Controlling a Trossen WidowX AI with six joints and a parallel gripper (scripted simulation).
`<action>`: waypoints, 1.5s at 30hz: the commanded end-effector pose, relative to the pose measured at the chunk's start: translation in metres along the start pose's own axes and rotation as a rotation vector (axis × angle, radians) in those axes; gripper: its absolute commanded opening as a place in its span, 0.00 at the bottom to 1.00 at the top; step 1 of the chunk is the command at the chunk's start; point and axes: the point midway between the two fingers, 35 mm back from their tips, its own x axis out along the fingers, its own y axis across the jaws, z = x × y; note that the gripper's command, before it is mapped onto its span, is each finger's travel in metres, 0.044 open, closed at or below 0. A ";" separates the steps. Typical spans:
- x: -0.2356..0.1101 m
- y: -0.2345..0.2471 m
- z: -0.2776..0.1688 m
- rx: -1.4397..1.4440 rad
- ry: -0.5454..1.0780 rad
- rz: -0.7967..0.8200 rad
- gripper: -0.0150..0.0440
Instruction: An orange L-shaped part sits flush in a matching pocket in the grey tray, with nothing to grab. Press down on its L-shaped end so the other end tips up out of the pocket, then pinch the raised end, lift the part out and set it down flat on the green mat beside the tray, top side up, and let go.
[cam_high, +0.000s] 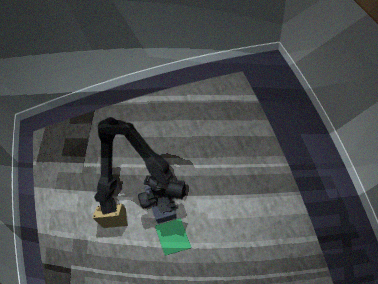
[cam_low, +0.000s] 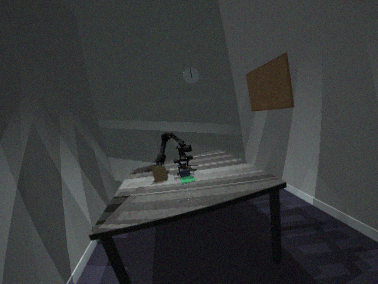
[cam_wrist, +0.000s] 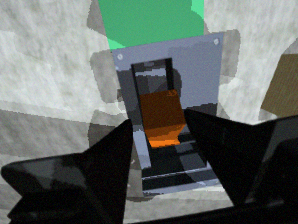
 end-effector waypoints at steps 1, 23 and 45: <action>0.000 0.000 0.000 -0.001 0.000 0.001 0.55; -0.003 0.000 0.000 -0.001 0.000 0.000 0.25; -0.036 -0.001 0.000 0.005 0.005 -0.003 0.25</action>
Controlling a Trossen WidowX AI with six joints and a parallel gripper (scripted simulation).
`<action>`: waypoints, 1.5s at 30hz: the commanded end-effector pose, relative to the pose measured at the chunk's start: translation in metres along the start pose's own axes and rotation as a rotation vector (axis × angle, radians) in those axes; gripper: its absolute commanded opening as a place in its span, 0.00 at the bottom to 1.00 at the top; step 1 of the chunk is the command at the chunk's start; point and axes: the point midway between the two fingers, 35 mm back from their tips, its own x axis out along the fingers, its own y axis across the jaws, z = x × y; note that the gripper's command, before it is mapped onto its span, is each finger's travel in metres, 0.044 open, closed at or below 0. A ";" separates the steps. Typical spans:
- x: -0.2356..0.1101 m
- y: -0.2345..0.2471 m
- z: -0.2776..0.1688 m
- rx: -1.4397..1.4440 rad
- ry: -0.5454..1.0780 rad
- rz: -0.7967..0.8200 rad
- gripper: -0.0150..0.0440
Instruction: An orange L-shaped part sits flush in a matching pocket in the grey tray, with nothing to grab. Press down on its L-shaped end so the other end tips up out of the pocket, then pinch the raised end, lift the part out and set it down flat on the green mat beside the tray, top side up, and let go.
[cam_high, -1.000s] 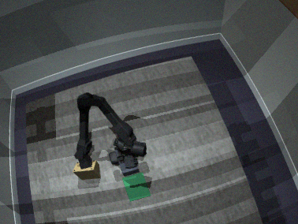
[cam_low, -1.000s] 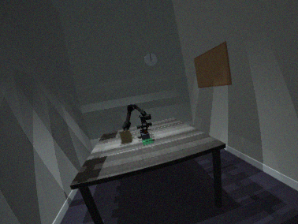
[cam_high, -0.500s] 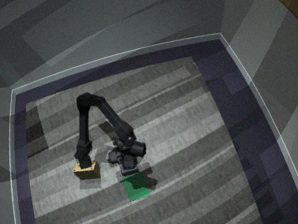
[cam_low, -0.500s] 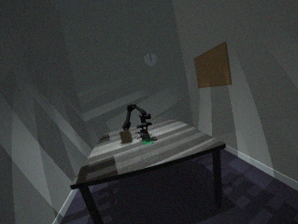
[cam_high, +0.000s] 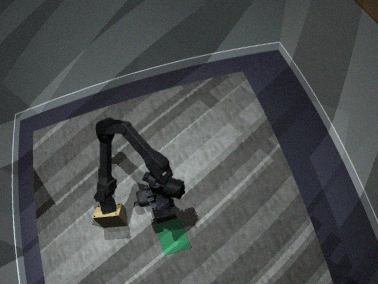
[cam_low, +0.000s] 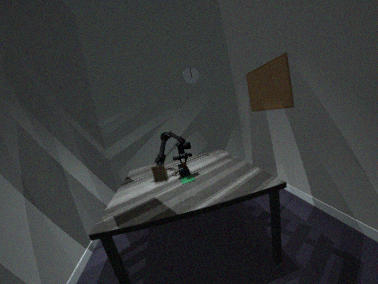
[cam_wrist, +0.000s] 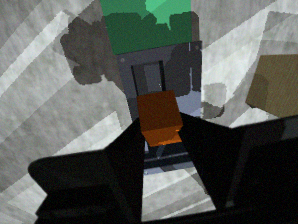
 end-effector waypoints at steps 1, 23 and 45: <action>-0.008 0.001 -0.002 -0.001 0.007 0.006 0.25; -0.042 0.001 -0.001 0.000 0.006 0.005 0.25; -0.058 0.000 0.010 0.000 0.006 0.005 0.25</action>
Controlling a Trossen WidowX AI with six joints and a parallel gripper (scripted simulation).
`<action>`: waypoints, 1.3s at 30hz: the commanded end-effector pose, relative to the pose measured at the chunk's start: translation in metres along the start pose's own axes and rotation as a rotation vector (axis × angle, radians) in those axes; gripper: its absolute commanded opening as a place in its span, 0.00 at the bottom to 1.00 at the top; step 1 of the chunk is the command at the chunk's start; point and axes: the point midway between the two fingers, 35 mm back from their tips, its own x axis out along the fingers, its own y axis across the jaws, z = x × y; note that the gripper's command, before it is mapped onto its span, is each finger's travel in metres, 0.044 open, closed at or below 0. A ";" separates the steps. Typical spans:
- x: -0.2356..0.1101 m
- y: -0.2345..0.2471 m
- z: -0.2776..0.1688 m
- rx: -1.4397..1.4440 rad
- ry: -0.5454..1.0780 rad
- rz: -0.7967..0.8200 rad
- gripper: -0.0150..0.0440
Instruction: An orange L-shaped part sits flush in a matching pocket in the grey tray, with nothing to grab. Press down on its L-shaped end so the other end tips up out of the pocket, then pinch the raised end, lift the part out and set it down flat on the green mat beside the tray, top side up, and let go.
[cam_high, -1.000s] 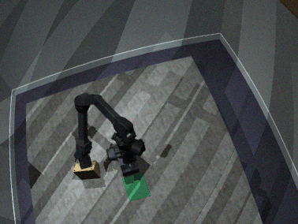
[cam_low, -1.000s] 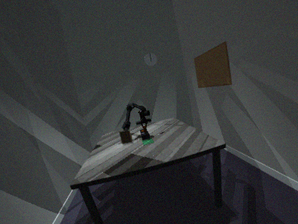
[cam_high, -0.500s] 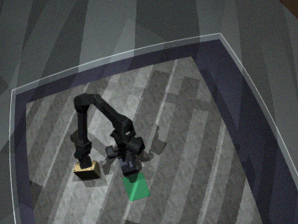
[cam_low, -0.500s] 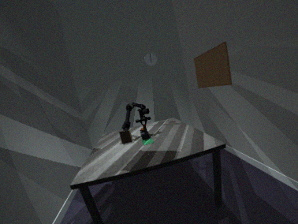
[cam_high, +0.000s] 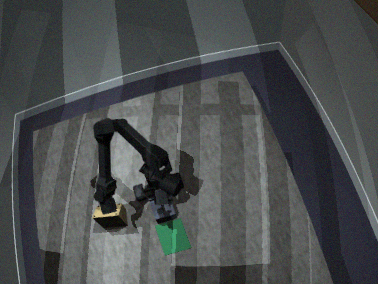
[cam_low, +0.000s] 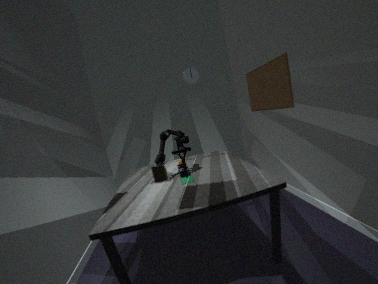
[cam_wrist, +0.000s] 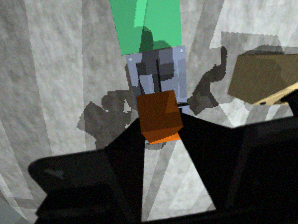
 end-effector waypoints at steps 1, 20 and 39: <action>0.001 -0.001 0.012 0.000 -0.001 -0.005 0.25; 0.002 -0.008 0.095 -0.001 -0.006 -0.005 0.25; 0.001 -0.016 0.164 -0.002 -0.010 -0.005 0.25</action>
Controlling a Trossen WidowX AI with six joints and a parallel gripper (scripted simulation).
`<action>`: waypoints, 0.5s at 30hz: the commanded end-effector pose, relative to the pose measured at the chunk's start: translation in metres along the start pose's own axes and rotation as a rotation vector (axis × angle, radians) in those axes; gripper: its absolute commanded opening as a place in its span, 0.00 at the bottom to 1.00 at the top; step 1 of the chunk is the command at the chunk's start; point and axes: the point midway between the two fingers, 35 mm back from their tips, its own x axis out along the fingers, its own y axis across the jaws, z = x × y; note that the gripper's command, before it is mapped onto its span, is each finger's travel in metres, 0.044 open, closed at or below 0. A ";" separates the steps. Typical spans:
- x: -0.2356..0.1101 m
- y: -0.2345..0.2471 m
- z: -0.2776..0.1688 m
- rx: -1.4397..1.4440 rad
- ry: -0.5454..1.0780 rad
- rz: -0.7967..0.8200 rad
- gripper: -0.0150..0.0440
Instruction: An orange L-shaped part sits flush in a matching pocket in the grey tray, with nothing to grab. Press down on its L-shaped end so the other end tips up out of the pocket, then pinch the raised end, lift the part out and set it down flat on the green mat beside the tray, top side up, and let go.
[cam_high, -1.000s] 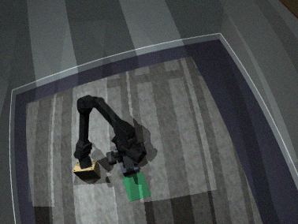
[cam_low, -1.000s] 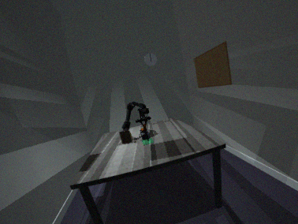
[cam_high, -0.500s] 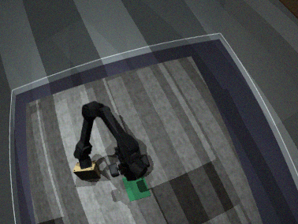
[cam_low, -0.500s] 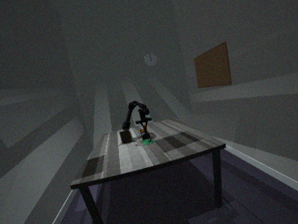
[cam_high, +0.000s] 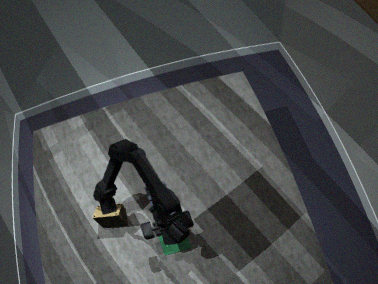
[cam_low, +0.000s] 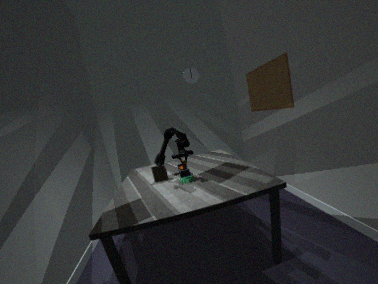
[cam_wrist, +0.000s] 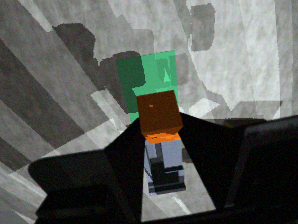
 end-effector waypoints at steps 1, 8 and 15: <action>0.001 -0.001 0.007 -0.005 0.000 -0.006 0.25; 0.008 -0.001 0.007 -0.005 0.000 -0.006 0.25; 0.019 -0.001 0.007 -0.005 0.000 -0.005 0.25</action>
